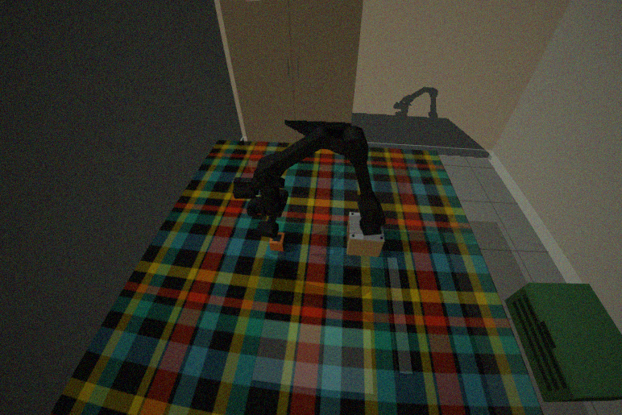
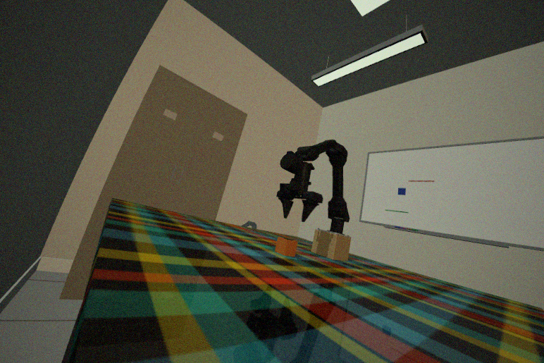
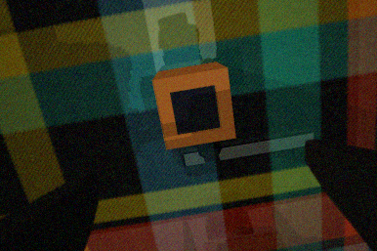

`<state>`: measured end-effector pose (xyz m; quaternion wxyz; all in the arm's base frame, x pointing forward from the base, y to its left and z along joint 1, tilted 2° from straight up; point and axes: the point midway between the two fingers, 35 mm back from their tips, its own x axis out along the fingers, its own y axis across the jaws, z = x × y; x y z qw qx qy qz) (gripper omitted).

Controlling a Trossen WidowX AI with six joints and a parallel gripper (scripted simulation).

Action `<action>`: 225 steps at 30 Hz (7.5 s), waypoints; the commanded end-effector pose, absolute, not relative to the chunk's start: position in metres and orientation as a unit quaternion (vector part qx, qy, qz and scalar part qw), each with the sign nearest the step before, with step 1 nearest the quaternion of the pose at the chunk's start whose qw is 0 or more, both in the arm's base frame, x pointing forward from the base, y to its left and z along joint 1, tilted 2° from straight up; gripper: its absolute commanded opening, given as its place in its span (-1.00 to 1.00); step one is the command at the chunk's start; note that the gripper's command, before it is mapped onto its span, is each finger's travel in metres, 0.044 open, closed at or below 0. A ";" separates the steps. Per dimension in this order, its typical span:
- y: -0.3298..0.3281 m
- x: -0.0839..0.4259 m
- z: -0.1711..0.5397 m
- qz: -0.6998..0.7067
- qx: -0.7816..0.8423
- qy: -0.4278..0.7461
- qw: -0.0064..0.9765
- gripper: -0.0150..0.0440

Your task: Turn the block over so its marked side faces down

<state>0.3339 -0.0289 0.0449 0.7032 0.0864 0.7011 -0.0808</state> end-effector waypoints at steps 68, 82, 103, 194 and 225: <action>-0.032 0.337 -0.045 -0.076 0.067 0.704 0.703 -0.01; -0.032 0.338 -0.015 -0.077 0.067 0.703 0.704 -0.49; -0.031 0.339 -0.026 -0.086 0.051 0.578 0.810 -0.49; -0.031 0.328 -0.050 -0.100 0.019 0.254 0.962 1.00; -0.031 0.328 -0.050 -0.100 0.019 0.254 0.962 1.00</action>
